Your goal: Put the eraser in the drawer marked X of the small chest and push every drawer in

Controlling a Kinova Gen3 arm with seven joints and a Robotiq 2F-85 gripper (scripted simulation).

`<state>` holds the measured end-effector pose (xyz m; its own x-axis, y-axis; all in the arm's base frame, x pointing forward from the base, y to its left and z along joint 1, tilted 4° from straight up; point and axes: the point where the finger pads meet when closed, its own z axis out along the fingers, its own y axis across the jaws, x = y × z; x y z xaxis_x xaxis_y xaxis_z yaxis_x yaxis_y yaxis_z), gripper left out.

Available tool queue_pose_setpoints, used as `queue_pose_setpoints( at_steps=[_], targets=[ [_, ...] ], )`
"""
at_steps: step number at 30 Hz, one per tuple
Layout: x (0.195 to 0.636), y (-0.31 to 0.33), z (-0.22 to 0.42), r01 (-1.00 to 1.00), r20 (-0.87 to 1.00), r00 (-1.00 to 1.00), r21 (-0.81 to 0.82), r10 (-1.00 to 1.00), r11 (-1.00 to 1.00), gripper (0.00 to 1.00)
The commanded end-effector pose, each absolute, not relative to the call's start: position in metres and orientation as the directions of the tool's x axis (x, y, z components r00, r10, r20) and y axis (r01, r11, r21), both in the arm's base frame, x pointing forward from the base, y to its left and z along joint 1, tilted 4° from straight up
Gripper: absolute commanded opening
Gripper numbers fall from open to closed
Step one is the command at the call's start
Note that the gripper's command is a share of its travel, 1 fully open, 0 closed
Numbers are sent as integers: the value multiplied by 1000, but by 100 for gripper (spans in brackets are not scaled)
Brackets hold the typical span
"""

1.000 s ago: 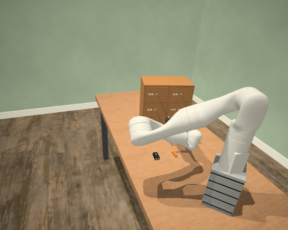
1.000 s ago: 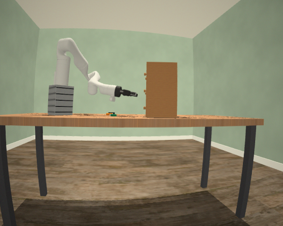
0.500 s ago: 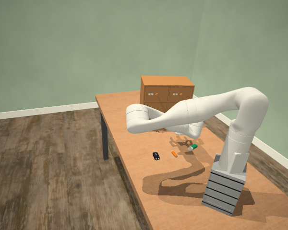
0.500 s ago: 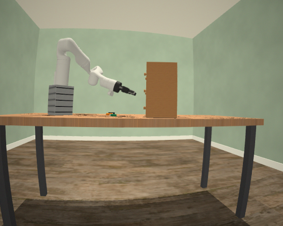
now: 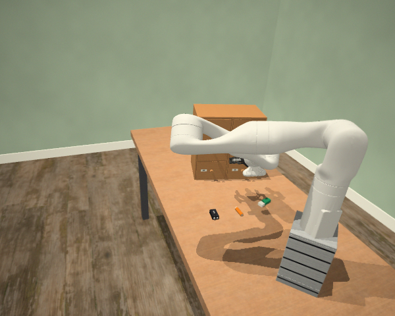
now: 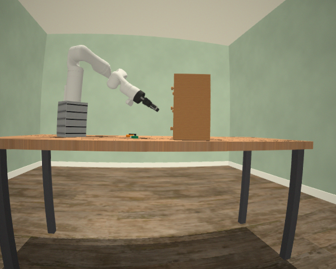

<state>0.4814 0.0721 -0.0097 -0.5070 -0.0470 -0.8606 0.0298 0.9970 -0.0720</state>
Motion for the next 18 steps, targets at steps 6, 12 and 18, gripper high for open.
queue_pose_setpoints(
  at_steps=[6, 12, 18],
  targets=[
    [481, 74, 10, 50, -812, -584, -39, -3, 998, 100],
    [474, 76, 17, 52, -727, -686, -37, 9, 998, 100],
    [466, 77, 23, 52, -637, -771, -34, 18, 998, 100]
  ],
)
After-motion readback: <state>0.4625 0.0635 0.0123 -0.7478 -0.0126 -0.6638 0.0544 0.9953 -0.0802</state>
